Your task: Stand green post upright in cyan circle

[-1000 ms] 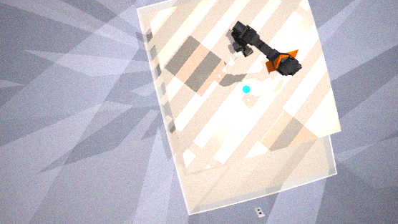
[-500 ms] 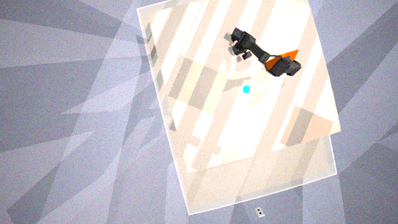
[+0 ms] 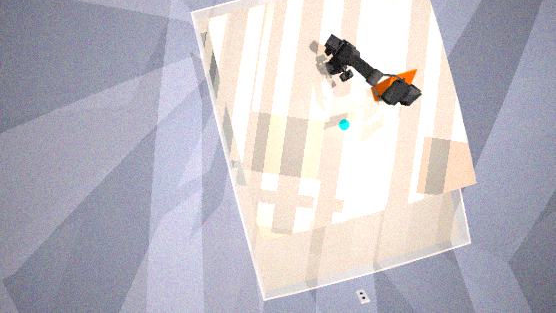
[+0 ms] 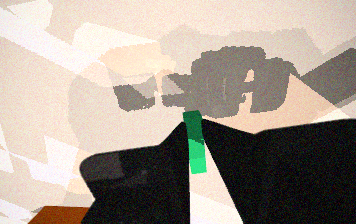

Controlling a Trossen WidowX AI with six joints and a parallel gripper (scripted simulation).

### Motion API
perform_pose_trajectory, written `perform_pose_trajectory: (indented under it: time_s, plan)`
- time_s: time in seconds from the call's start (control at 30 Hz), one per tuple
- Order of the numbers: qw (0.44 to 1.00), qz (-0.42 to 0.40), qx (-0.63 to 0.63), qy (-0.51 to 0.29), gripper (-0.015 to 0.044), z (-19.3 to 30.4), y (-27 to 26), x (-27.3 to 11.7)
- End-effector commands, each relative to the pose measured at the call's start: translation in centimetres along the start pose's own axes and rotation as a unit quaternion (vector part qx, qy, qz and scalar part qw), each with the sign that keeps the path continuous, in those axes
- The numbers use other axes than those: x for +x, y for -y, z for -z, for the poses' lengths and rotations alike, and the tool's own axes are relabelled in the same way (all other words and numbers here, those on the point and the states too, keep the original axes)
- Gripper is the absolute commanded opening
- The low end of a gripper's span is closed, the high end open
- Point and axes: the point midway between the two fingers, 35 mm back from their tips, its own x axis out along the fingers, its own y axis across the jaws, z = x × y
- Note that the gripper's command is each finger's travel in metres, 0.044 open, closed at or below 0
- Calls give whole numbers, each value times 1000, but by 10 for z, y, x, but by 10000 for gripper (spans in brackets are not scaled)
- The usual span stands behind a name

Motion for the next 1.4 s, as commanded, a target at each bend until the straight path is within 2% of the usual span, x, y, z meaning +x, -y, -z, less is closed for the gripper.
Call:
perform_pose_trajectory:
  time_s: [0.0,0.83,1.37]
  plan:
    - [1000,8,-7,1,23,-4,3,-15]
    - [1000,7,-7,0,23,0,-1,-93]
    - [1000,15,16,-11,23,-18,-26,-100]
